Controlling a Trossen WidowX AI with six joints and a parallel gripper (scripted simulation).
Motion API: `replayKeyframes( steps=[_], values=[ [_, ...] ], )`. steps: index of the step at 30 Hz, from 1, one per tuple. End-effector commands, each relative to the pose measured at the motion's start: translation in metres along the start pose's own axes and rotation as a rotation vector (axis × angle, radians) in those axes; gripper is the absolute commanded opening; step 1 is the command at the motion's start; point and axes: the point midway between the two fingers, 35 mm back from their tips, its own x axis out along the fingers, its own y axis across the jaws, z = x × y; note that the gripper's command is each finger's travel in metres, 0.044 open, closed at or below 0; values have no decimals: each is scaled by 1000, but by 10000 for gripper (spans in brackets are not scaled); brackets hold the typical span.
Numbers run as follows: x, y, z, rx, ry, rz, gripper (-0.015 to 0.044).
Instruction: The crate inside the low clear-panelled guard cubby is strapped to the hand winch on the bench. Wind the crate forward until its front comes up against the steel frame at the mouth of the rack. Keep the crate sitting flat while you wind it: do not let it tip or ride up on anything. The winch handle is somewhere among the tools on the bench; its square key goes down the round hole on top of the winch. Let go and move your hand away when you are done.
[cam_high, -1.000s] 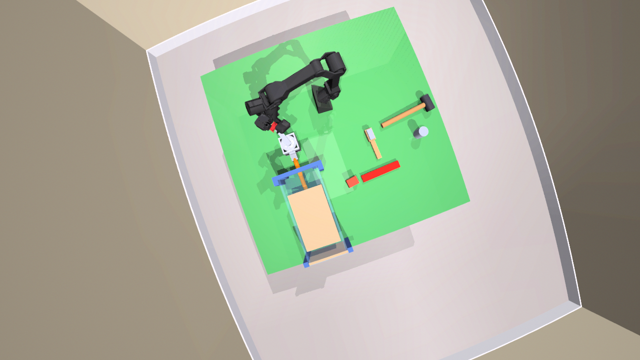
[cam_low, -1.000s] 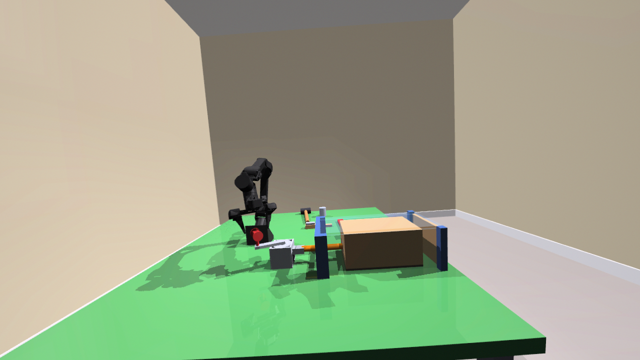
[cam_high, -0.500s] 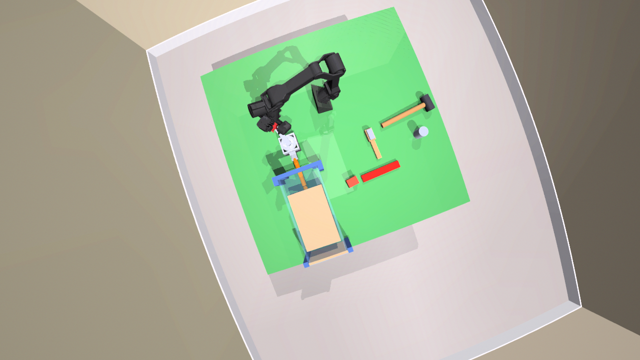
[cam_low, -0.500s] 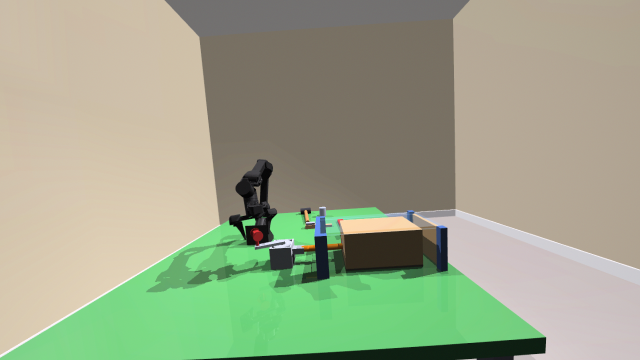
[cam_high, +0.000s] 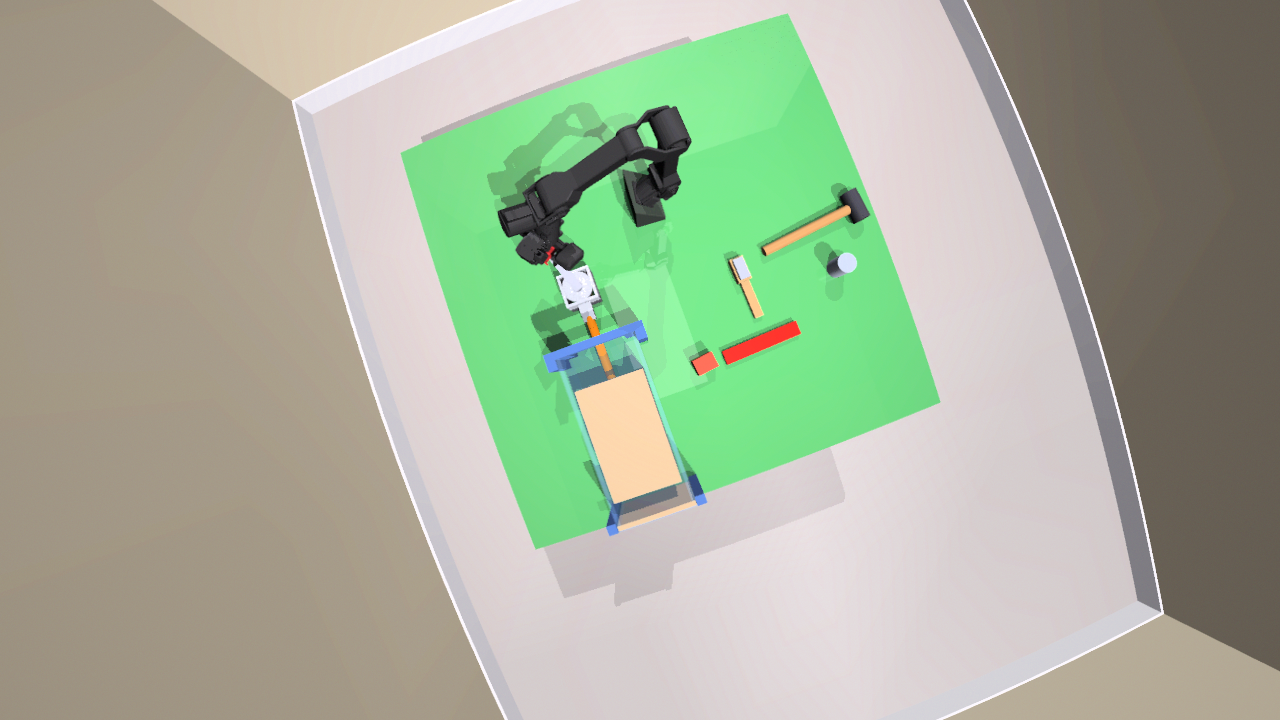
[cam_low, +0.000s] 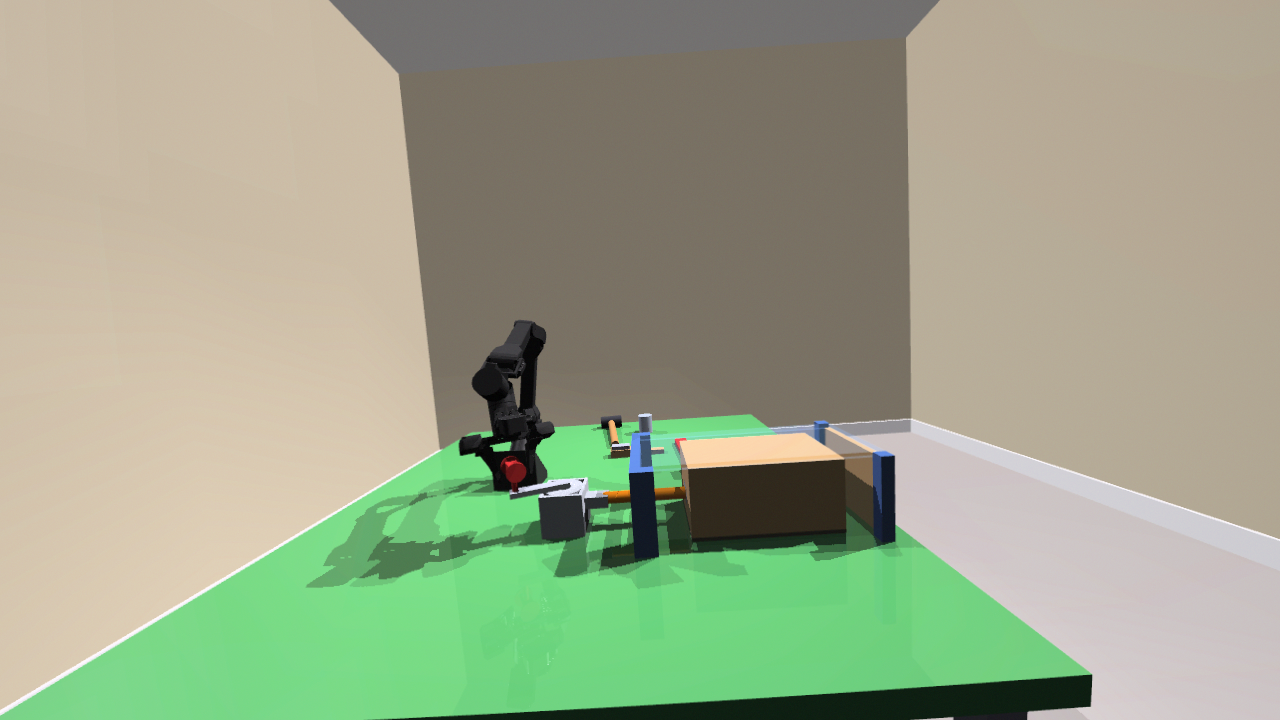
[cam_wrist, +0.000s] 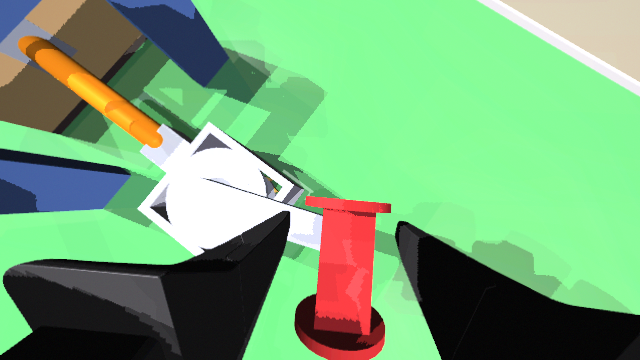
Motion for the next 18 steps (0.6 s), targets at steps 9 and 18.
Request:
replayKeyframes(
  steps=[9, 18],
  values=[
    [0, 0, 0, 0, -1, 0, 13],
    [3, 1, -1, 3, -2, 4, 0]
  ],
)
